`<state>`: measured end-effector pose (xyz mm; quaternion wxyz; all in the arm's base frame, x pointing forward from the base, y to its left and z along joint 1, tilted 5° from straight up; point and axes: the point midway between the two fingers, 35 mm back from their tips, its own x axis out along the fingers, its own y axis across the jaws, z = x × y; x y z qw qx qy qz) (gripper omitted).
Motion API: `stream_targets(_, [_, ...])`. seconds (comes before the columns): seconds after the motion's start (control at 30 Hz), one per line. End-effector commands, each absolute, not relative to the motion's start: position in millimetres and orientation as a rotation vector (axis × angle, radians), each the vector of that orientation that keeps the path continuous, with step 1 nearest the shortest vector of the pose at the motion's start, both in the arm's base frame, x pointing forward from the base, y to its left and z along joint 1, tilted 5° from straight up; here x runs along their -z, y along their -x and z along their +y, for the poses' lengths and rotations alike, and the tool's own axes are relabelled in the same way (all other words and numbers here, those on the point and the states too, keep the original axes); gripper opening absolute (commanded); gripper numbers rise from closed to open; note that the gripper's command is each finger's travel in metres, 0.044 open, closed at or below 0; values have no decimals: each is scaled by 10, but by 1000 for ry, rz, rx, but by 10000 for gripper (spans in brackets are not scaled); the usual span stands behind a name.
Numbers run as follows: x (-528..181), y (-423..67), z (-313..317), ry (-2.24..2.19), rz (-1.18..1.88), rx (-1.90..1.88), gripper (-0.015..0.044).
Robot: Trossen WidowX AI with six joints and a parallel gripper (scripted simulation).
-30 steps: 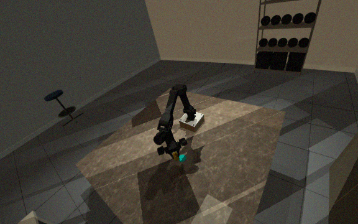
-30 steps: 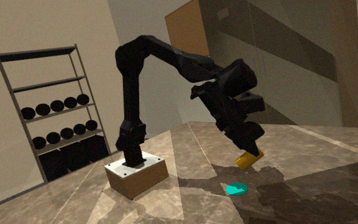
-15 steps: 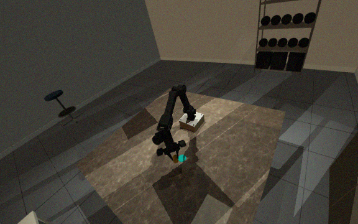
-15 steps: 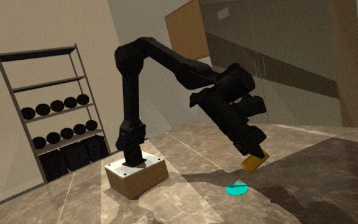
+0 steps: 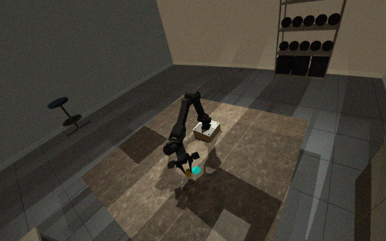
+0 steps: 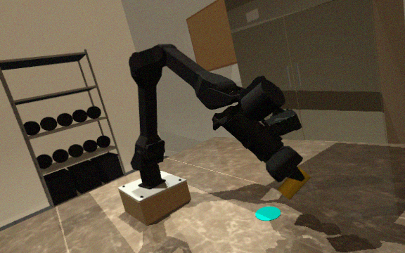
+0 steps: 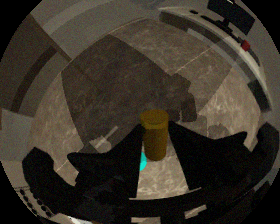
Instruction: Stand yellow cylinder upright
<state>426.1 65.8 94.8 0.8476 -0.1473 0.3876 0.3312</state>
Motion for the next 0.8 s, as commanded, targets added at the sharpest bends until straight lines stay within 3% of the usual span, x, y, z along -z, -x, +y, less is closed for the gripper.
stream_targets(0.0, [-943,-4284,652,285,789,-700,105])
stream_targets(0.77, [-934,-4364,604,199,661,-707,105])
